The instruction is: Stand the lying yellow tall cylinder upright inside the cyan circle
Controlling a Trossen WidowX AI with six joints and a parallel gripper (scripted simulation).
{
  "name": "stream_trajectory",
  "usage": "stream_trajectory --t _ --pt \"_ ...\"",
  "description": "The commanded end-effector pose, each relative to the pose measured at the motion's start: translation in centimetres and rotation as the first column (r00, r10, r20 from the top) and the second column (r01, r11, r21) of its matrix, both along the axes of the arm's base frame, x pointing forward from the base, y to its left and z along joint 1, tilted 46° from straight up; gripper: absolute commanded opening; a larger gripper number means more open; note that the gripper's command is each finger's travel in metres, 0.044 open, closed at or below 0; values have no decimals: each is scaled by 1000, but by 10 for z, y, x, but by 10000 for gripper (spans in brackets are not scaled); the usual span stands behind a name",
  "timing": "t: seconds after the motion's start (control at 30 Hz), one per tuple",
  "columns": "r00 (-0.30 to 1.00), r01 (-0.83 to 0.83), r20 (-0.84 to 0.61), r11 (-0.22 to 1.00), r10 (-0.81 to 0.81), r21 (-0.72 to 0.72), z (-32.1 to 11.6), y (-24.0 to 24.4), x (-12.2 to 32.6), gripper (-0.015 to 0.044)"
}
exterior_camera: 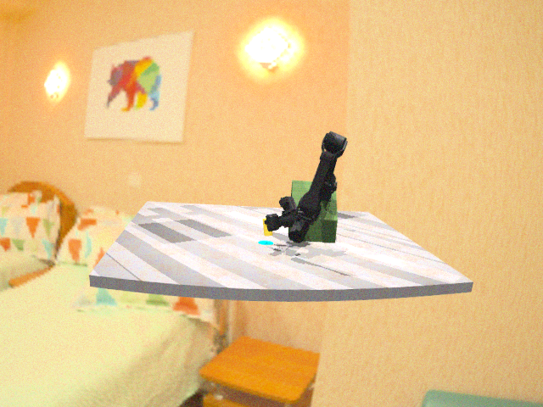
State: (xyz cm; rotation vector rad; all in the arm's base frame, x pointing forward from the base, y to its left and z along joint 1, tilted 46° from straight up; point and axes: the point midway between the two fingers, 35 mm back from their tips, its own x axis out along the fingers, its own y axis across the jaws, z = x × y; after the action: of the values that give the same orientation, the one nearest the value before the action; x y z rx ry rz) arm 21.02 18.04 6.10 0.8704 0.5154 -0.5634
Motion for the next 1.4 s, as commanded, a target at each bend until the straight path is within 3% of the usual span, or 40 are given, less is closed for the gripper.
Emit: stream_trajectory --t 0.0,0.63,1.0,1.37 --pt "1000 4 7 1000 -4 1 -7 7 0 105" --pt "1000 -1 -1 1000 1 -2 -23 14 9 105" --pt "1000 -1 -1 1000 1 -2 -23 14 9 394" --pt "1000 1 1 1000 -1 -1 1 -3 8 400"
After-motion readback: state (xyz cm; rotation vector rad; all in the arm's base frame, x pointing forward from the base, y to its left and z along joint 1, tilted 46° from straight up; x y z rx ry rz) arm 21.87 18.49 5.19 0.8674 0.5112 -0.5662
